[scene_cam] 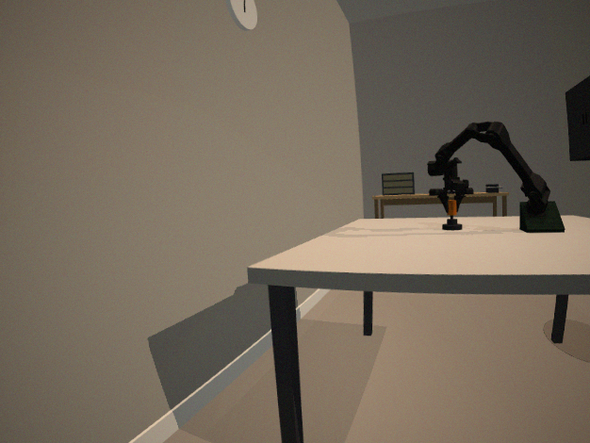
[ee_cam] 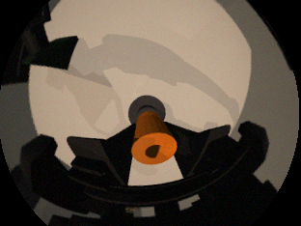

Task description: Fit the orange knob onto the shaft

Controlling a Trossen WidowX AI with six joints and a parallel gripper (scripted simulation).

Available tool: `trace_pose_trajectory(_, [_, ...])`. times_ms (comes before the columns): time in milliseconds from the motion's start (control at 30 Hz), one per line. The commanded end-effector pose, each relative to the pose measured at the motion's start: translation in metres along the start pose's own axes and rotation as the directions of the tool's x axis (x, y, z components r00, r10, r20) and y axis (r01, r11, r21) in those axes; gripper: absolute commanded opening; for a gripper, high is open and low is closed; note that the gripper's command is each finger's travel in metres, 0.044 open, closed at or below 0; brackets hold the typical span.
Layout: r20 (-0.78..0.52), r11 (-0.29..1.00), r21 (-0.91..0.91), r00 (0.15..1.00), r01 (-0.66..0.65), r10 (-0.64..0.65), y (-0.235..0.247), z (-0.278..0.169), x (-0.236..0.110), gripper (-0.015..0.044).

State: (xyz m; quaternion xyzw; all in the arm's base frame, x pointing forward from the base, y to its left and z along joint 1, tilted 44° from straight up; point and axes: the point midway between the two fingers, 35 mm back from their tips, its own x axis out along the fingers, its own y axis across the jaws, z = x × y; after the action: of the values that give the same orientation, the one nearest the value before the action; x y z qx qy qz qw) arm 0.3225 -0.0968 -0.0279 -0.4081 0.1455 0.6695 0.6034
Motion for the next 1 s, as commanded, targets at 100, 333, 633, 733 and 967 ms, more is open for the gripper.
trace_pose_trajectory(100, [0.001, 1.000, 0.003, 1.000, 0.001, -0.001, 0.0033, 0.0017, 0.0005, 0.0000])
trace_pose_trajectory(333, [0.001, 1.000, 0.003, 1.000, 0.001, -0.001, 0.0049, 0.0040, -0.0023, 0.0000])
trace_pose_trajectory(633, [0.001, 0.992, -0.122, 1.000, 0.001, 0.000, 0.0048, 0.0047, -0.0051, 0.0000])
trace_pose_trajectory(733, [0.001, 0.979, -0.205, 1.000, 0.001, 0.000, 0.0043, 0.0045, -0.0053, 0.0000])
trace_pose_trajectory(967, [0.001, 0.979, -0.205, 1.000, 0.001, -0.001, 0.0029, 0.0032, -0.0037, 0.0000])
